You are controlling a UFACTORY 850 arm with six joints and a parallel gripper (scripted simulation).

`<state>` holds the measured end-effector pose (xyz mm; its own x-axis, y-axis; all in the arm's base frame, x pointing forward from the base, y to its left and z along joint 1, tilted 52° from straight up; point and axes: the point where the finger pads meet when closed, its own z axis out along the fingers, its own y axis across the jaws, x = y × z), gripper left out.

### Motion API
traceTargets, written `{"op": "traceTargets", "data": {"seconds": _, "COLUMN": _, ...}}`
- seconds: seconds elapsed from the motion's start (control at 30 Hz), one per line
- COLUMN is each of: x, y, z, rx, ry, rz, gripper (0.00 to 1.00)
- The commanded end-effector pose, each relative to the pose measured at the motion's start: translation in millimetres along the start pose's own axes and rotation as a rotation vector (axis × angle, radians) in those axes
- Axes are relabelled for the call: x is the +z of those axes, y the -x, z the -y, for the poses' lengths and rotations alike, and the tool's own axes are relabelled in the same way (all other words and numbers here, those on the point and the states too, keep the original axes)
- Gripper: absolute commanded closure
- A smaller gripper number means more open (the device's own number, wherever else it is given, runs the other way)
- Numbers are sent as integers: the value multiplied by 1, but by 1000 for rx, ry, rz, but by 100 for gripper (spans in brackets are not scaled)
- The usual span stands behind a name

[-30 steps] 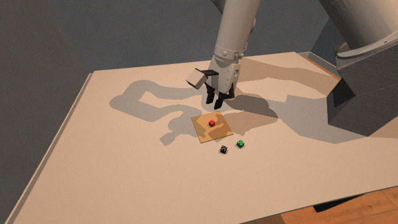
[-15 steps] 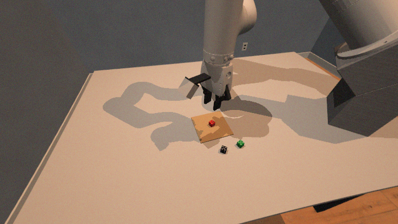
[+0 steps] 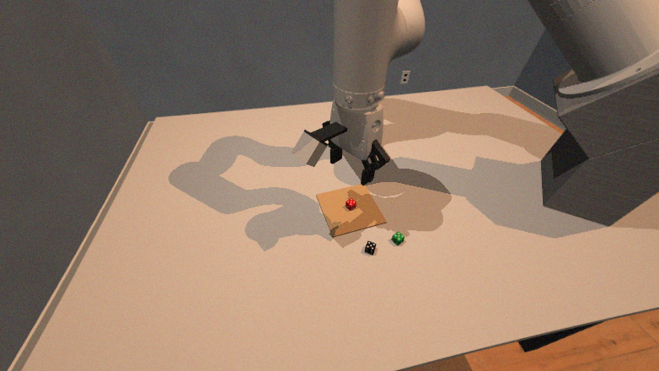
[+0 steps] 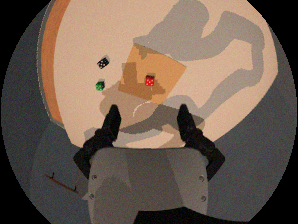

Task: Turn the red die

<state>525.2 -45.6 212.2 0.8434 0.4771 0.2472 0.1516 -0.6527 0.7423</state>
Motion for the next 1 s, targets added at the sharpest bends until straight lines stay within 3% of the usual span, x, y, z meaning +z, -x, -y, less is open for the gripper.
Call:
{"op": "traceTargets", "data": {"seconds": 0.0, "x": -3, "y": 0, "z": 0, "rx": 0, "ry": 2, "rz": 0, "gripper": 0}}
{"op": "traceTargets", "data": {"seconds": 0.17, "x": -9, "y": 0, "z": 0, "rx": 0, "ry": 3, "rz": 0, "gripper": 0}}
{"op": "traceTargets", "data": {"seconds": 0.6, "x": -47, "y": 0, "z": 0, "rx": 0, "ry": 3, "rz": 0, "gripper": 0}}
{"op": "traceTargets", "data": {"seconds": 0.97, "x": -54, "y": 0, "z": 0, "rx": 0, "ry": 3, "rz": 0, "gripper": 0}}
